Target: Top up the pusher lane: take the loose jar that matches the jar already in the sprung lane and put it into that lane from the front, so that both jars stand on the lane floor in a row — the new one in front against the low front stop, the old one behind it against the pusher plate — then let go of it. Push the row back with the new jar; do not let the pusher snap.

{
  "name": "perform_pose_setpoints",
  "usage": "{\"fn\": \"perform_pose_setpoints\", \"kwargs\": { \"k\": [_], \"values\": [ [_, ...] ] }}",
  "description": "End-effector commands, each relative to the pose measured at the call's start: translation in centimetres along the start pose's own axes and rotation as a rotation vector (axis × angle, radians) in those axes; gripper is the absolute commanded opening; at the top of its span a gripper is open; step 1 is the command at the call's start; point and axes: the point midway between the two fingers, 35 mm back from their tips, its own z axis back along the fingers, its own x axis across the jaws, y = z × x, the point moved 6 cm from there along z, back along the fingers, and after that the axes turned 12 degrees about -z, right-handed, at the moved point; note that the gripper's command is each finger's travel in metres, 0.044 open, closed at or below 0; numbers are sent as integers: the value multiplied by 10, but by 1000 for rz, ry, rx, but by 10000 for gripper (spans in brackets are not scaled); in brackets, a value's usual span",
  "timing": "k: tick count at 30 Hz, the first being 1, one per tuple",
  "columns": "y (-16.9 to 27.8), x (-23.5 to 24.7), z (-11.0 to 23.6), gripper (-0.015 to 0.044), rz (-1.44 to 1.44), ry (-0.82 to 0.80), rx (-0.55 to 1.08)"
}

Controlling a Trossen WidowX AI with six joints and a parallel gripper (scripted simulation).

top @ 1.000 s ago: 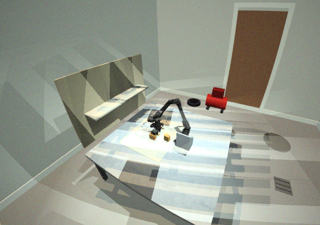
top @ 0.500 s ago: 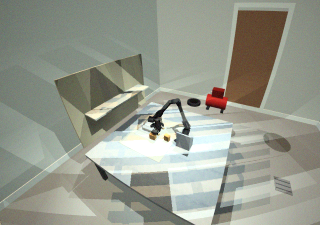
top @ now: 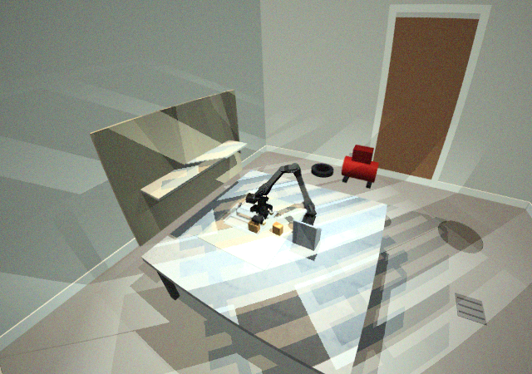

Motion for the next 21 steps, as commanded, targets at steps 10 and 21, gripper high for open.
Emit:
{"fn": "perform_pose_setpoints", "kwargs": {
  "k": [10, 21],
  "values": [
    [0, 0, 0, 79, -3, 4, 0],
    [0, 0, 1, 290, -3, 4, 0]
  ]
}}
